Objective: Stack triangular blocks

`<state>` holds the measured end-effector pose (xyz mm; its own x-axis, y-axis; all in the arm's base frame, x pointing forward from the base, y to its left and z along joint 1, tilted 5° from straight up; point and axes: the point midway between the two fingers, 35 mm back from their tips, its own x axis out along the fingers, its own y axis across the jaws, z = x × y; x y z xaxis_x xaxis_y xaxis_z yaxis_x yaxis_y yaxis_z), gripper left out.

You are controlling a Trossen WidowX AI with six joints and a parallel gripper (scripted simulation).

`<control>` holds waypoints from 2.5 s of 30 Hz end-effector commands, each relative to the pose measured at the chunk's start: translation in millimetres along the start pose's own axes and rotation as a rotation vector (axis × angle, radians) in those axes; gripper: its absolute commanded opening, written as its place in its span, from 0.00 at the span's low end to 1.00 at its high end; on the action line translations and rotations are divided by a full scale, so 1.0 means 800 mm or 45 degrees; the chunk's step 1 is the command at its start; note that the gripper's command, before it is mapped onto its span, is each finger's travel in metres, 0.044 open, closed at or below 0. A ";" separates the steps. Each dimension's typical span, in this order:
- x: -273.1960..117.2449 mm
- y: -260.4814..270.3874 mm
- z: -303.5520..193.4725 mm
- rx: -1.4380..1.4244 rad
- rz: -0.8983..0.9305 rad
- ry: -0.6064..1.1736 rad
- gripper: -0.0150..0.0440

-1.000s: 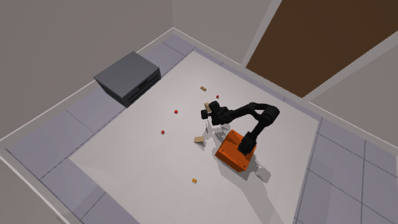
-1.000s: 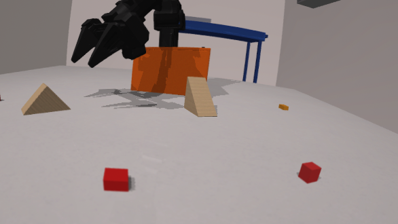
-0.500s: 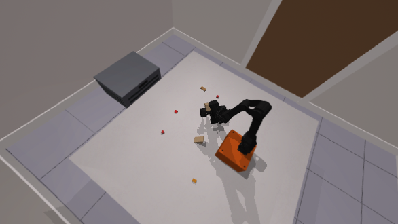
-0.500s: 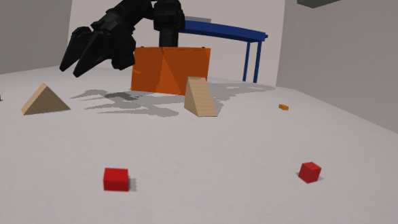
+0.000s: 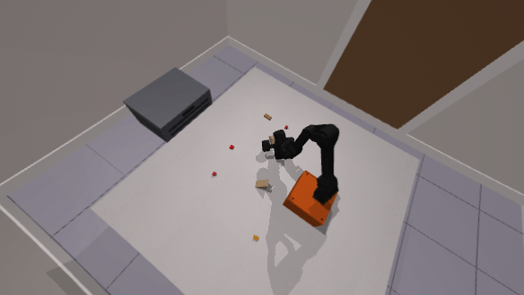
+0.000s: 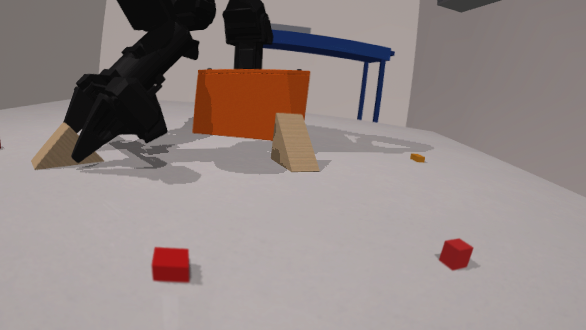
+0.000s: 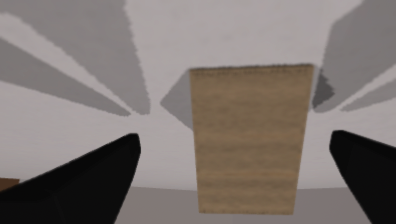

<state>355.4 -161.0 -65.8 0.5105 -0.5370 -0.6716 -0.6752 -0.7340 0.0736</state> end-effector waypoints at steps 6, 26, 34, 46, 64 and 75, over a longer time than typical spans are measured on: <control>0.002 -0.005 -0.002 -0.002 -0.010 0.007 1.00; 0.002 -0.003 -0.001 -0.001 -0.005 0.006 0.39; -0.017 -0.006 -0.027 -0.001 -0.006 0.006 0.25; -0.069 -0.005 -0.078 0.000 -0.006 0.007 0.25; -0.078 -0.007 -0.090 0.348 -0.004 -0.049 0.25; -0.071 -0.009 -0.092 0.810 0.026 -0.115 0.25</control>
<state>367.3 -155.4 26.4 0.4696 -0.4989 -0.7285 -0.8725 -0.3883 -0.2965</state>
